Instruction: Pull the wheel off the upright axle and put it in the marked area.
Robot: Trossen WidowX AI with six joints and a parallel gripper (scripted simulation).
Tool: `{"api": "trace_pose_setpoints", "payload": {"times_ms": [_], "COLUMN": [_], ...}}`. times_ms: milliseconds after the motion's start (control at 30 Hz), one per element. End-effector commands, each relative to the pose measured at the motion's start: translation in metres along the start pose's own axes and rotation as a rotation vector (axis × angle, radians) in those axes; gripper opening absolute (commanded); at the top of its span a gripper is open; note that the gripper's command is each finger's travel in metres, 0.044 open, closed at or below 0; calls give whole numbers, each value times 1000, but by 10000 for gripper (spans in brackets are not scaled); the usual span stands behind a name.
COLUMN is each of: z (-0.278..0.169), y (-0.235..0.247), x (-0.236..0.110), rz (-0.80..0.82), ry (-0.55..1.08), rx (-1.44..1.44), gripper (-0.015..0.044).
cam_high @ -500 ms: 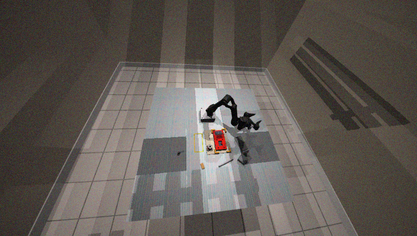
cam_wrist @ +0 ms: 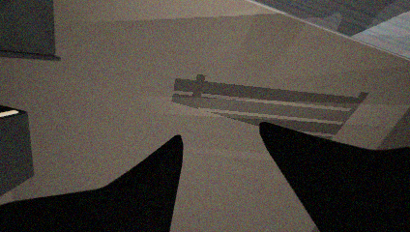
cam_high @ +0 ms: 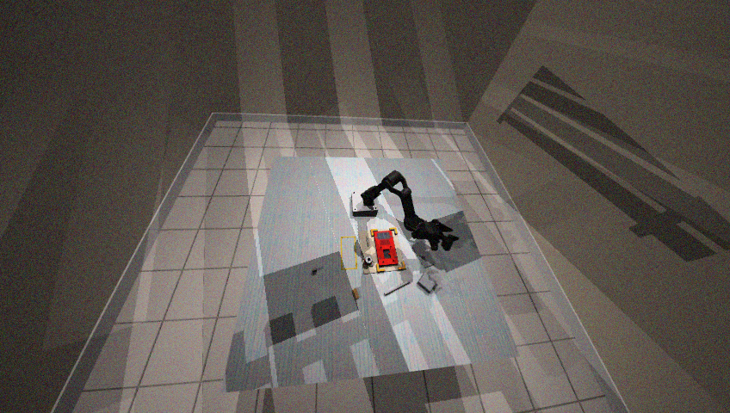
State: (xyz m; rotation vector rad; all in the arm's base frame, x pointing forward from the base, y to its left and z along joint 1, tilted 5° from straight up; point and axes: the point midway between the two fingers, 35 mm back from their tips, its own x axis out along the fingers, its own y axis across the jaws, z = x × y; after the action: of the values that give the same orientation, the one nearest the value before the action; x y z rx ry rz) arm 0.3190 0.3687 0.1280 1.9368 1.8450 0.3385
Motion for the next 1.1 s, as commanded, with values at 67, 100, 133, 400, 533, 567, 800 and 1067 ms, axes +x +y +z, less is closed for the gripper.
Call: {"api": "trace_pose_setpoints", "payload": {"times_ms": [67, 100, 133, 400, 533, 567, 800, 1067], "z": [60, 67, 73, 119, 133, 135, 144, 136], "y": [63, 68, 73, 96, 97, 97, 88, 67], "x": [-54, -62, -70, -140, -176, -185, -249, -321], "rz": [112, 111, 108, -61, -198, -237, -548, -957], "ry": [-340, -385, -430, -769, -892, -918, -1039, -1028], "rx": [-251, -281, -310, -551, -642, -662, -780, -868], "gripper": [300, 300, 300, 300, 300, 300, 300, 300]}}
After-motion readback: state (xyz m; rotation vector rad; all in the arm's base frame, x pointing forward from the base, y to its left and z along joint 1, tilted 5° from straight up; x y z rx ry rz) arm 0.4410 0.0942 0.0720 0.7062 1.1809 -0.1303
